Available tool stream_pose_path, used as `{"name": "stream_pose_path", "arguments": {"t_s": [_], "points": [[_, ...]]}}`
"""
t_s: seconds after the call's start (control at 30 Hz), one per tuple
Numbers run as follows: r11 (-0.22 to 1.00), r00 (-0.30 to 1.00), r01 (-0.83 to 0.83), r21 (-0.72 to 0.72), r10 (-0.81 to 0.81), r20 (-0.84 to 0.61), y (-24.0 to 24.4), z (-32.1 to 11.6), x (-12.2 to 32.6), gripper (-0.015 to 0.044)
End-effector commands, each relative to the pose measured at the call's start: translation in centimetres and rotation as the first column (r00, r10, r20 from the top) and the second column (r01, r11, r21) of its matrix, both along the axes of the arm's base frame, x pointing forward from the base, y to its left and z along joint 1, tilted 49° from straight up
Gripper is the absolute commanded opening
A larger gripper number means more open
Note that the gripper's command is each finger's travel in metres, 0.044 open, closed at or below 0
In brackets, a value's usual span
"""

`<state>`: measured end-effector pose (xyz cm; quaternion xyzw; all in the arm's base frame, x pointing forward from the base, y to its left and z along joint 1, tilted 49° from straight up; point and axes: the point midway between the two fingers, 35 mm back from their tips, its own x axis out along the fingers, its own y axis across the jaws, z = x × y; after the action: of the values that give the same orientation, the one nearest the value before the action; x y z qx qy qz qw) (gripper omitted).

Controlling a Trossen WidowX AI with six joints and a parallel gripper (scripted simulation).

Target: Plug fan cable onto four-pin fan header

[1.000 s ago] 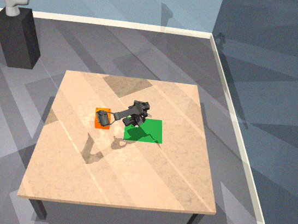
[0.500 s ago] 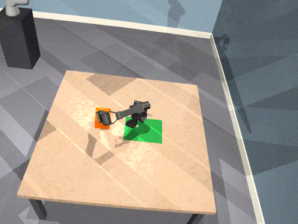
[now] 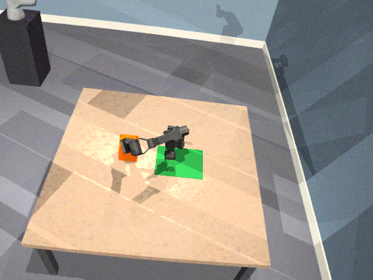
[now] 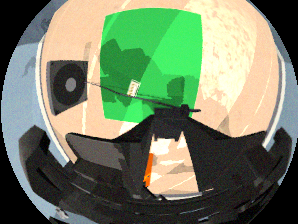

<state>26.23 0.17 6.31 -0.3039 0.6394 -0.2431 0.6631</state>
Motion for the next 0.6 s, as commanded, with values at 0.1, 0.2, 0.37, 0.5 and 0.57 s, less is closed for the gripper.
{"name": "stream_pose_path", "arguments": {"t_s": [0.1,0.2,0.37,0.5,0.57], "points": [[0.986,0.971,-0.165,-0.022,0.159,-0.179,0.09,0.09,0.29,0.0000],[0.972,0.941,-0.232,-0.018,0.220,-0.256,0.14,0.05,0.31,0.0000],[0.941,0.869,-0.340,0.001,0.315,-0.381,0.21,-0.01,0.36,0.0000],[0.907,0.793,-0.419,0.028,0.381,-0.474,0.27,-0.06,0.40,0.0000],[0.895,0.765,-0.444,0.039,0.402,-0.504,0.29,-0.08,0.41,0.0000]]}}
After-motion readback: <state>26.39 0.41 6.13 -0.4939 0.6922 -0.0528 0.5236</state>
